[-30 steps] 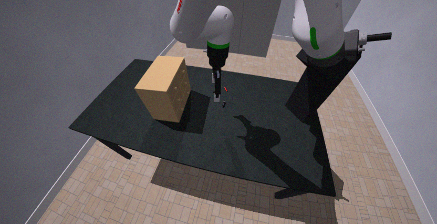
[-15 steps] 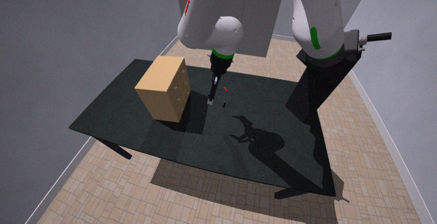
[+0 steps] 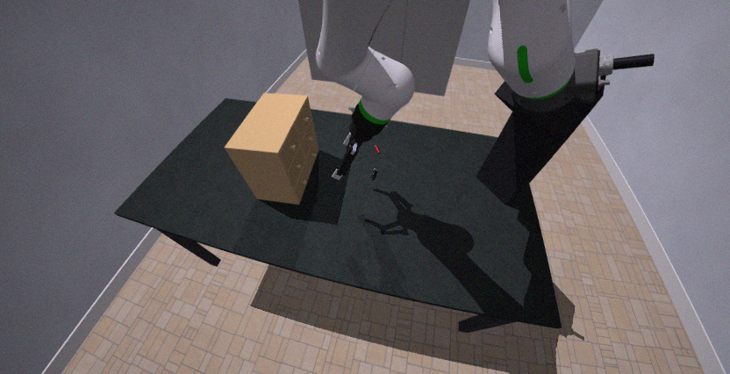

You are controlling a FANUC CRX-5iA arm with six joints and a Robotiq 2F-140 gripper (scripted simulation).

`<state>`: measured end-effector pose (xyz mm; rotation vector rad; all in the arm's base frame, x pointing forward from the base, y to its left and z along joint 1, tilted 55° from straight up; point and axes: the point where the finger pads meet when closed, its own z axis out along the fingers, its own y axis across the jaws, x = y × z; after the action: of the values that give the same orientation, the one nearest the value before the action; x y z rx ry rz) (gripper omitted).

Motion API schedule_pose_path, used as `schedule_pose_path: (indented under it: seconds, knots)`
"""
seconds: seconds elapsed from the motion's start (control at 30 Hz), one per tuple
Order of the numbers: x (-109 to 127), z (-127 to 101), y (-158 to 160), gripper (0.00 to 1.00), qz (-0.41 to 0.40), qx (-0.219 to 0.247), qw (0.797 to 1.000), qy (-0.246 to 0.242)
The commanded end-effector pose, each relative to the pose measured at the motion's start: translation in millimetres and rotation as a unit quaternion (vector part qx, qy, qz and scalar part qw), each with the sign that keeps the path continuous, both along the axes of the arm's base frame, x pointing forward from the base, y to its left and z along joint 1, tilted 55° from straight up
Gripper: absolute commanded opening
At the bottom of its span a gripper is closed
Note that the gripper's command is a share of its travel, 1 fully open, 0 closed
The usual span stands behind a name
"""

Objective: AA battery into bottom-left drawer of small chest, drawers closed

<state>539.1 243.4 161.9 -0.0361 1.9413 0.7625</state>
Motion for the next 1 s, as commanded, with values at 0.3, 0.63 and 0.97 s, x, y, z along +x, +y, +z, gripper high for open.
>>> schedule_pose_path:
  seconds: [0.3,0.63,0.97]
  knots:
    - [47.5,2.7,32.1,1.00,-0.077,0.087,0.980,-0.162]
    - [49.7,2.3,34.1,0.20,-0.108,0.120,0.960,-0.228]
    - [49.7,2.3,34.1,0.20,-0.144,0.161,0.922,-0.322]
